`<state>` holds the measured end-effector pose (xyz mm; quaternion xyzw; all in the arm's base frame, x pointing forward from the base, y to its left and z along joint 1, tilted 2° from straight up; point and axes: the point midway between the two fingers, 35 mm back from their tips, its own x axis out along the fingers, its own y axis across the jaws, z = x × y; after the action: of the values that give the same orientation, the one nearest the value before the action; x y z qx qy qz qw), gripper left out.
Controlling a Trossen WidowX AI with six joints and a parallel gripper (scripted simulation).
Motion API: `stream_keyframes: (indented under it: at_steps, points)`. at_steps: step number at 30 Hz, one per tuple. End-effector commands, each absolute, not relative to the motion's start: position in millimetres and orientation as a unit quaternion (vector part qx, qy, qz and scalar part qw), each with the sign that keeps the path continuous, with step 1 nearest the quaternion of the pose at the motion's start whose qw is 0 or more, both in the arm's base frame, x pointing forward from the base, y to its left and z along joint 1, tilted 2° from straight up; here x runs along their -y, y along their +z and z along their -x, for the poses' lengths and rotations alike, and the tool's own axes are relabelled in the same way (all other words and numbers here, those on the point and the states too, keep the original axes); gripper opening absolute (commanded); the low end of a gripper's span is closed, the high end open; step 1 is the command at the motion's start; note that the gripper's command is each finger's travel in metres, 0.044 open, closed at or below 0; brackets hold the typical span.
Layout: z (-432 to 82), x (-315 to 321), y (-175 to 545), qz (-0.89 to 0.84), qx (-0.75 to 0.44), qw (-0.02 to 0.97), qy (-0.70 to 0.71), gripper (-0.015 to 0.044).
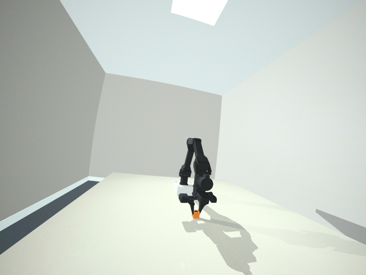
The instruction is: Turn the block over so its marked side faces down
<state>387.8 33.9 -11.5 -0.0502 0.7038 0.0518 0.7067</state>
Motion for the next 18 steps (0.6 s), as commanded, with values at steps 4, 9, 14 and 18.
stream_keyframes:
  at_steps: [4, 9, 14, 18]
  points:
    - [-387, -33, -8, 0.052, -0.705, 0.705, 0.052, 0.0]
    - [-387, -33, 17, 0.052, -0.705, 0.705, 0.052, 0.0]
    - [-387, -33, 17, 0.052, -0.705, 0.705, 0.052, 0.0]
    - [-388, -33, 15, 0.051, -0.692, 0.718, 0.052, 0.0]
